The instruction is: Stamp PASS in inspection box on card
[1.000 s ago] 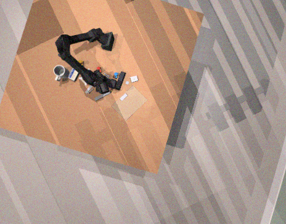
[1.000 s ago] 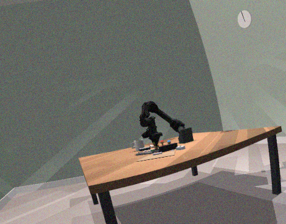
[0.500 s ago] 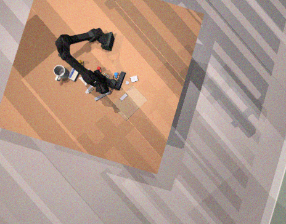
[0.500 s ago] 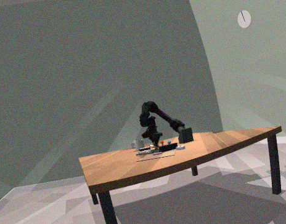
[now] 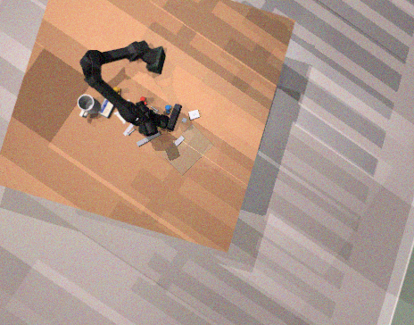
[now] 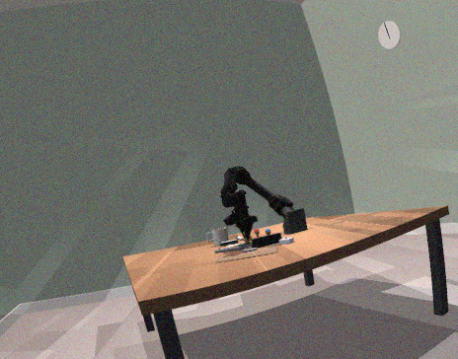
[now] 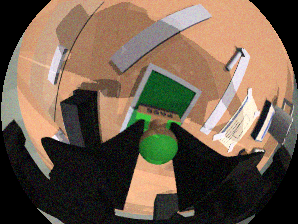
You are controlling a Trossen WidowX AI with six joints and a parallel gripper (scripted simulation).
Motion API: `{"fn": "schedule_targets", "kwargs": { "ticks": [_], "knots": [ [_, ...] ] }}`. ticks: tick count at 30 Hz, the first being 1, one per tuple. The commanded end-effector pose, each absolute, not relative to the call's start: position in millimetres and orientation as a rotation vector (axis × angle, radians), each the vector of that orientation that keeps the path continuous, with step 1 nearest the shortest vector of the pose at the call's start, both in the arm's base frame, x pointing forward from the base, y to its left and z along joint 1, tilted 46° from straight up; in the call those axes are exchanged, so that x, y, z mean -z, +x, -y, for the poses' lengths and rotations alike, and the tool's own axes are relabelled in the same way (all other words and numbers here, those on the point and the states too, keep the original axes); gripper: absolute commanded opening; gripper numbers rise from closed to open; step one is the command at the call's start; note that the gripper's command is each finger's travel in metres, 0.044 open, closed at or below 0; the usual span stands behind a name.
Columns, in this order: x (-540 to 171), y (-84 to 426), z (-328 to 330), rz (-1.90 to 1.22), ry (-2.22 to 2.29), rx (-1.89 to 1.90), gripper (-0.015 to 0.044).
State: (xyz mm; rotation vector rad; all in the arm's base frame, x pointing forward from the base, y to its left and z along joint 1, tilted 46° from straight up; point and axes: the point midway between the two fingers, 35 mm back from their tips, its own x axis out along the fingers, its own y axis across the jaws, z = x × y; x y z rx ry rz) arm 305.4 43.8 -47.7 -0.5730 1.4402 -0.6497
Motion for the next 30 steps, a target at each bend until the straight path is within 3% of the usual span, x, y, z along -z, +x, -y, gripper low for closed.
{"fn": "schedule_targets", "kwargs": {
  "ticks": [1, 30],
  "knots": [
    [48.7, 306.6, -41.6, -1.436, -0.575, 0.654, 0.0000],
    [44.8, 306.6, -45.7, -1.436, -0.575, 0.653, 0.0000]
  ]
}}
